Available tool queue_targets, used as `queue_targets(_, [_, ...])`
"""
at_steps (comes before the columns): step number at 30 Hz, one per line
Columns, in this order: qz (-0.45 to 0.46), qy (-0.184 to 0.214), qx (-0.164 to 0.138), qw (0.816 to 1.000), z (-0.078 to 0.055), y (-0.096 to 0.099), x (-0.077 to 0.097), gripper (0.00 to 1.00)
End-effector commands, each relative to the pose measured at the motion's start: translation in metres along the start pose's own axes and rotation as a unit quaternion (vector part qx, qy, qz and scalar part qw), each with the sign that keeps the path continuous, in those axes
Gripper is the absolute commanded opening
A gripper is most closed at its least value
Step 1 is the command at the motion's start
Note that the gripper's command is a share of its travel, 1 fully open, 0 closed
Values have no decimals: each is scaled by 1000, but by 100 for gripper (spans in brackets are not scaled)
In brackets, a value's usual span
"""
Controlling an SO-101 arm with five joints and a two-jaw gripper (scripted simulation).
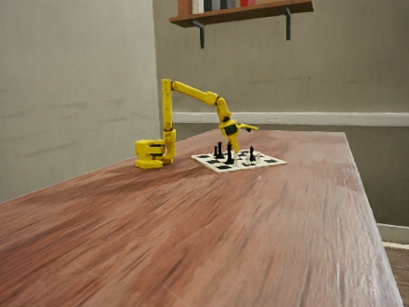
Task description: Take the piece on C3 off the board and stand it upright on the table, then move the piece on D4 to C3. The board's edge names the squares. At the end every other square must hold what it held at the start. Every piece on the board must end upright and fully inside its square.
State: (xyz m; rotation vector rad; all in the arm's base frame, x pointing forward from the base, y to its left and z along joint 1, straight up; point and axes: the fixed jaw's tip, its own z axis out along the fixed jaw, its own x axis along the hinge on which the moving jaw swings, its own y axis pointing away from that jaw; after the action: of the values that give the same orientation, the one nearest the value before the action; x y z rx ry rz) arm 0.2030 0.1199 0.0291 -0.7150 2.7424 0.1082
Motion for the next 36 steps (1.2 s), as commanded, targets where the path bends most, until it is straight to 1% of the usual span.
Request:
queue_targets(1, [5, 14, 0, 1000, 4, -2, 6, 0])
queue_targets(7, [5, 14, 1, 1000, 2, -2, 5, 0])
queue_targets(12, [5, 14, 1, 1000, -4, -3, 3, 0])
queue_targets(21, [5, 13, 2, 1000, -25, -4, -3, 0])
queue_targets(23, [5, 13, 2, 1000, -25, -4, -3, 0])
queue_targets(31, [5, 13, 2, 1000, -45, -4, -9, 0])
queue_targets(36, [5, 13, 2, 1000, -56, -4, -12, 0])
